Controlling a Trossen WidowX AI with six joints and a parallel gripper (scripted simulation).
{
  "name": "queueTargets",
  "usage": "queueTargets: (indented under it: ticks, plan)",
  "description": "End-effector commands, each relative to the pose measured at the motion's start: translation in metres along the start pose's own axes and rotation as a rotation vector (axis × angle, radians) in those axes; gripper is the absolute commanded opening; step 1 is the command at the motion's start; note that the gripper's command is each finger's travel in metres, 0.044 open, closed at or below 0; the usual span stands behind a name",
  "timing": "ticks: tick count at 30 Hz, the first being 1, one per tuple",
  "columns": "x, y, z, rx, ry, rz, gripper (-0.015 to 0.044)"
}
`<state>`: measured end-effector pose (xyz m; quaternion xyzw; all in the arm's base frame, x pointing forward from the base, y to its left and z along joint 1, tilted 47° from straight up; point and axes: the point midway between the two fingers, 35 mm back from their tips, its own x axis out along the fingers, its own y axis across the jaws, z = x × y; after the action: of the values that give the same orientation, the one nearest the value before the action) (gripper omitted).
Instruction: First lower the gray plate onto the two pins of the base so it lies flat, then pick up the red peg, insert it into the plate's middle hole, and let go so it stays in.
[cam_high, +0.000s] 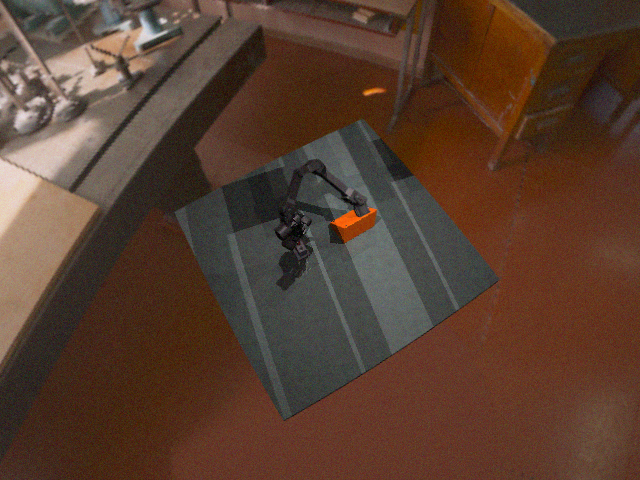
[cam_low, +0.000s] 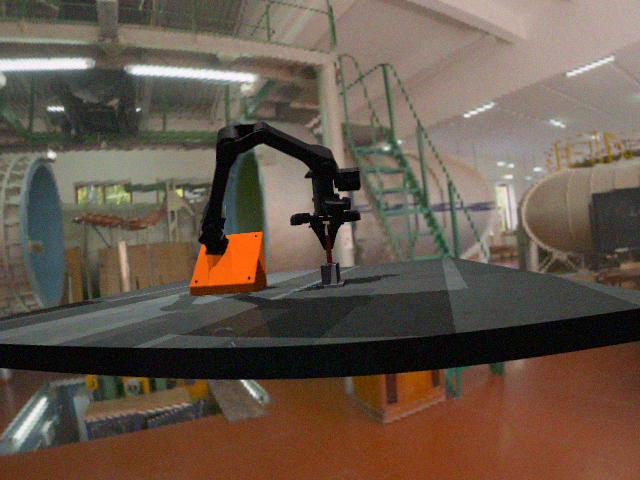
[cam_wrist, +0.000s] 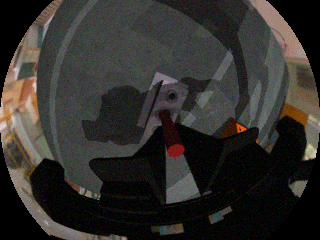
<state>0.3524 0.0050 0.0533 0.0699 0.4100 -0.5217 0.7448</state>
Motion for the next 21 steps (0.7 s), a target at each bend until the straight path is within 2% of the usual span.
queueTargets:
  ticks: [1, 12, 18, 21]
  plan:
    - [0.0011, 0.0004, -0.0004, 0.001, -0.001, 0.001, 0.0000]
    - [0.0010, 0.0002, -0.0002, 0.003, 0.000, 0.001, 0.0000]
    - [0.0010, 0.0002, -0.0002, 0.003, 0.000, 0.001, 0.0150]
    - [0.0010, 0.0002, -0.0002, 0.003, 0.000, 0.001, 0.0150]
